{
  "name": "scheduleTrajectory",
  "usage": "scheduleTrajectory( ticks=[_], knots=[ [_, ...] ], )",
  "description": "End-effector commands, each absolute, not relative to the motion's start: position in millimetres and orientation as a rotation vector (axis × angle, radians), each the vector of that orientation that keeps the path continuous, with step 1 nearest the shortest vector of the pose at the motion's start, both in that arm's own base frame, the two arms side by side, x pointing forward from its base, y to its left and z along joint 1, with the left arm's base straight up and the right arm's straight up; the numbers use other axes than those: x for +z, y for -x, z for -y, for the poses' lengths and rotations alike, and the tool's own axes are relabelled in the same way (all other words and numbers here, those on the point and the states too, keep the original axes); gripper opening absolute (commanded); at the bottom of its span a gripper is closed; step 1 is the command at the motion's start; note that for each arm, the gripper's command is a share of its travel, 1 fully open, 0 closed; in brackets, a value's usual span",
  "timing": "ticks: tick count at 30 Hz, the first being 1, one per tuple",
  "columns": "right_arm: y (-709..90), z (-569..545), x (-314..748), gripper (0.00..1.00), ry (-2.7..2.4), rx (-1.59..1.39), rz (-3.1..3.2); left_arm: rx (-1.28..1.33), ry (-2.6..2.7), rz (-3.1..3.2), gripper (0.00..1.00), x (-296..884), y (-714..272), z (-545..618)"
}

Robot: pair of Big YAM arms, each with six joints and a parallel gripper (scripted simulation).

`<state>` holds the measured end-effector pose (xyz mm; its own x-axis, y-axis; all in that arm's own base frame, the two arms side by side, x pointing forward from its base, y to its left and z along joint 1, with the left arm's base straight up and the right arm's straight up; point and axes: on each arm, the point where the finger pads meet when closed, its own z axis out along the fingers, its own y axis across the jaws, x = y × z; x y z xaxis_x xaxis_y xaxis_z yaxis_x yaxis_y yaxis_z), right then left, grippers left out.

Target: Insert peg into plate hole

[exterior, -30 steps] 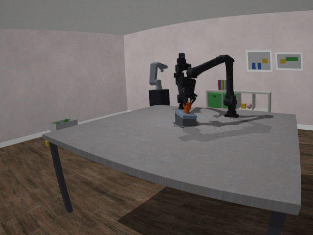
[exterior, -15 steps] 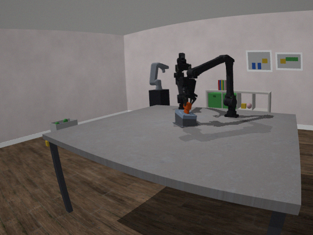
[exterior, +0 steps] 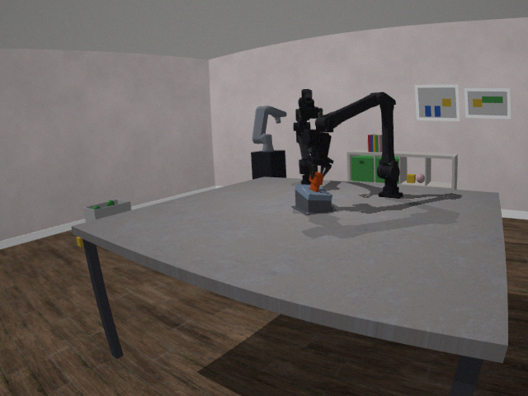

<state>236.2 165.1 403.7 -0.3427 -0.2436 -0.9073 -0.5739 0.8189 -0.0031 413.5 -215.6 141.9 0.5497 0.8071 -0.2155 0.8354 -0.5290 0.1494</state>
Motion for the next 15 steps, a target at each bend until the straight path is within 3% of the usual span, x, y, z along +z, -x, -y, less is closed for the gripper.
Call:
scheduleTrajectory(
  ticks=[1,15],
  knots=[
    [-237.2,-165.6,415.3,1.0,0.603,0.392,-1.918,-0.175,-2.561,-1.368,0.4,113.7,-424.5,232.1],
    [-237.2,-165.6,415.3,1.0,0.603,0.392,-1.918,-0.163,-2.55,-1.36,0.4,156.7,-428.1,214.8]
  ],
)
